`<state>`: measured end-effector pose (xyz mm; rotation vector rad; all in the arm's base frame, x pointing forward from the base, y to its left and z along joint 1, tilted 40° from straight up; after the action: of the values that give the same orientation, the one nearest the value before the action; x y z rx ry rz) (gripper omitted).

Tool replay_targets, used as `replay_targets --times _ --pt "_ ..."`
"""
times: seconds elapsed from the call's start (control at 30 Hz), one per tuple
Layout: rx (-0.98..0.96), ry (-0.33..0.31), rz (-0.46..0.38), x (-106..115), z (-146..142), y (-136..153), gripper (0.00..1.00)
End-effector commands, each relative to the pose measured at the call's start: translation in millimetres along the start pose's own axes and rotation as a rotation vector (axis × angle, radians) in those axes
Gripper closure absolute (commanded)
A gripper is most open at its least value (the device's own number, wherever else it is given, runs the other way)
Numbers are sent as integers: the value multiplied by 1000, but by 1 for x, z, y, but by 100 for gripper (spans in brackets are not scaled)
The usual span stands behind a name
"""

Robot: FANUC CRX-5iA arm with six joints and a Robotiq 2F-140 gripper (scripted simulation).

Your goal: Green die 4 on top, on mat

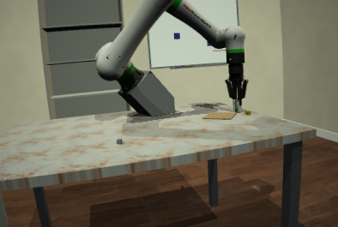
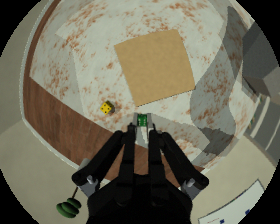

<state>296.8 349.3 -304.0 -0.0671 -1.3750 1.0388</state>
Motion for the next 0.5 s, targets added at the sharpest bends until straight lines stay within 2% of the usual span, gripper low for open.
replay_targets --times 0.0,0.1,0.37,0.47 --pt "0 0 0 5 0 0 82" --pt "0 0 0 20 0 0 82" --pt "0 0 0 78 0 0 82" --pt "0 0 0 88 0 0 82"
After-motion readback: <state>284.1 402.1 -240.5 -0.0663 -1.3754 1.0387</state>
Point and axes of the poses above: the point where the finger pads meet when closed, its own x axis back along the fingers, its own z axis across the jaws, y = z × x, the point moved 10 cm from there along x, back along the fingers, and after that the axes turned 15 degrees about x, right-handed, at the moved point
